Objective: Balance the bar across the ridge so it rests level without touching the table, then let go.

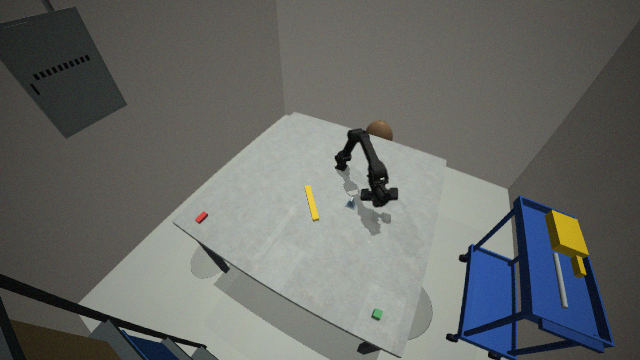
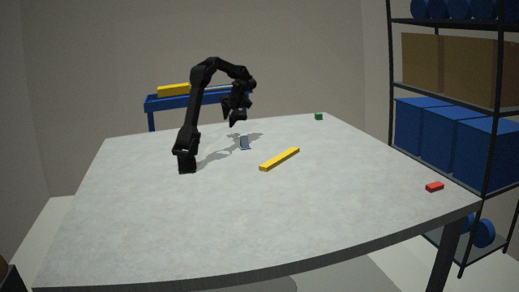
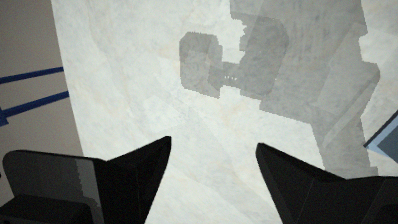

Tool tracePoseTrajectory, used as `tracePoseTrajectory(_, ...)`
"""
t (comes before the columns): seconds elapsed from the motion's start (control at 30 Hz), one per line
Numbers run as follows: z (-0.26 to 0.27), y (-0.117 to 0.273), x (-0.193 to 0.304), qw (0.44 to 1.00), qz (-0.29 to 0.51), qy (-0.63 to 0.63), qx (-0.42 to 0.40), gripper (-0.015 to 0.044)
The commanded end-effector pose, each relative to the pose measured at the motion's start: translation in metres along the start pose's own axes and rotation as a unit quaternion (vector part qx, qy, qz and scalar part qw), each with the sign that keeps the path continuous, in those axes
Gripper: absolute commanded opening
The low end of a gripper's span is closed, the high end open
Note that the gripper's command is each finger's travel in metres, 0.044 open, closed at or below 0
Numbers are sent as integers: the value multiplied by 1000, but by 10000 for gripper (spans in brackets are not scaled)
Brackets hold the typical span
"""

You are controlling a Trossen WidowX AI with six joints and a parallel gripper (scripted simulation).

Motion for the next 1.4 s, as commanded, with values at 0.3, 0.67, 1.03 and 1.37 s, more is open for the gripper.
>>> tracePoseTrajectory(0.3,-69,32,-12,997,-37,48,39,315)
tracePoseTrajectory(0.67,-130,60,-10,991,-58,94,81,315)
tracePoseTrajectory(1.03,-189,86,3,981,-62,136,126,315)
tracePoseTrajectory(1.37,-239,108,25,970,-51,171,165,315)
Point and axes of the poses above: the point midway between the two fingers, 35 mm back from their tips, its own y axis back along the fingers, its own z axis across the jaws, x = y × z, the point moved 6 cm from there along y, back along the fingers, and after that the axes turned 12 degrees about y, right-handed, at the moved point
